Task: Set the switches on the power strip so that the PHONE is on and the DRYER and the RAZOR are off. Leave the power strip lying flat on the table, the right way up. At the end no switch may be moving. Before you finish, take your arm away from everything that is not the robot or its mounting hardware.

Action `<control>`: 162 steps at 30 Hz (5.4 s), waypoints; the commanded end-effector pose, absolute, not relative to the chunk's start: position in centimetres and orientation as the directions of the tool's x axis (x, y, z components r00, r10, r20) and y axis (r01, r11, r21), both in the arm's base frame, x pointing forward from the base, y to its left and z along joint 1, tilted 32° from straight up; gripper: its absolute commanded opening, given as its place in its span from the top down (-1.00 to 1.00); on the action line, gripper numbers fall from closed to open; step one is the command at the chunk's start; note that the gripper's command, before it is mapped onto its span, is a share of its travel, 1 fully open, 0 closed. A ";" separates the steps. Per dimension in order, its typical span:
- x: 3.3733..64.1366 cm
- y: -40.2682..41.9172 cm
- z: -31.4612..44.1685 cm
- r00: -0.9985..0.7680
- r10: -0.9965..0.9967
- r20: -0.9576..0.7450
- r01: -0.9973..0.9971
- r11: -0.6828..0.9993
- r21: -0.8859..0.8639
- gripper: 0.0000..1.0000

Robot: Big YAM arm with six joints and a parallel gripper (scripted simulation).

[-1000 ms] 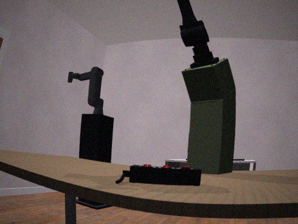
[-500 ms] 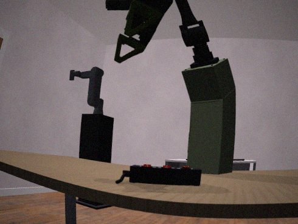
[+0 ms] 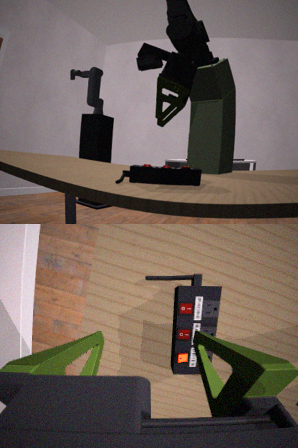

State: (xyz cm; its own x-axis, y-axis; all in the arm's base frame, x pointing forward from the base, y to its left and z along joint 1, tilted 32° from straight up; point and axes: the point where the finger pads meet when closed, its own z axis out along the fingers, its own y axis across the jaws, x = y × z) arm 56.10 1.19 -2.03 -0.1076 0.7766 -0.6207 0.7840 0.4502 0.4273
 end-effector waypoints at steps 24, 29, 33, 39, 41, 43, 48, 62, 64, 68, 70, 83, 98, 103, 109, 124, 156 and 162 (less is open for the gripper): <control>51.2 1.6 -10.4 0.172 0.813 -0.556 0.847 0.167 0.505 -1.00; 51.3 1.6 -10.4 0.172 0.814 -0.555 0.846 0.167 0.507 -1.00; 51.3 1.6 -10.4 0.172 0.814 -0.555 0.846 0.167 0.507 -1.00; 51.3 1.6 -10.4 0.172 0.814 -0.555 0.846 0.167 0.507 -1.00; 51.3 1.6 -10.4 0.172 0.814 -0.555 0.846 0.167 0.507 -1.00; 51.3 1.6 -10.4 0.172 0.814 -0.555 0.846 0.167 0.507 -1.00; 51.3 1.6 -10.4 0.172 0.814 -0.555 0.846 0.167 0.507 -1.00; 51.3 1.6 -10.4 0.172 0.814 -0.555 0.846 0.167 0.507 -1.00; 51.3 1.6 -10.4 0.172 0.814 -0.555 0.846 0.167 0.507 -1.00; 51.3 1.6 -10.4 0.172 0.814 -0.555 0.846 0.167 0.507 -1.00; 51.3 1.6 -10.4 0.172 0.814 -0.555 0.846 0.167 0.507 -1.00; 51.3 1.6 -10.4 0.172 0.814 -0.555 0.846 0.167 0.507 -1.00; 50.3 -0.5 -2.7 -0.023 0.955 -0.296 0.858 0.171 0.485 -1.00; 49.6 -0.5 -0.7 -0.074 0.972 -0.222 0.848 0.178 0.499 -1.00; 49.0 0.7 -2.5 -0.107 0.969 -0.222 0.862 0.201 0.466 -1.00; 50.8 -0.8 -1.9 -0.092 0.969 -0.231 0.844 0.199 0.498 -1.00; 54.3 -5.0 -6.0 -0.304 0.883 -0.359 0.784 0.445 0.432 1.00; 54.3 -5.0 -6.0 -0.304 0.883 -0.359 0.784 0.445 0.432 1.00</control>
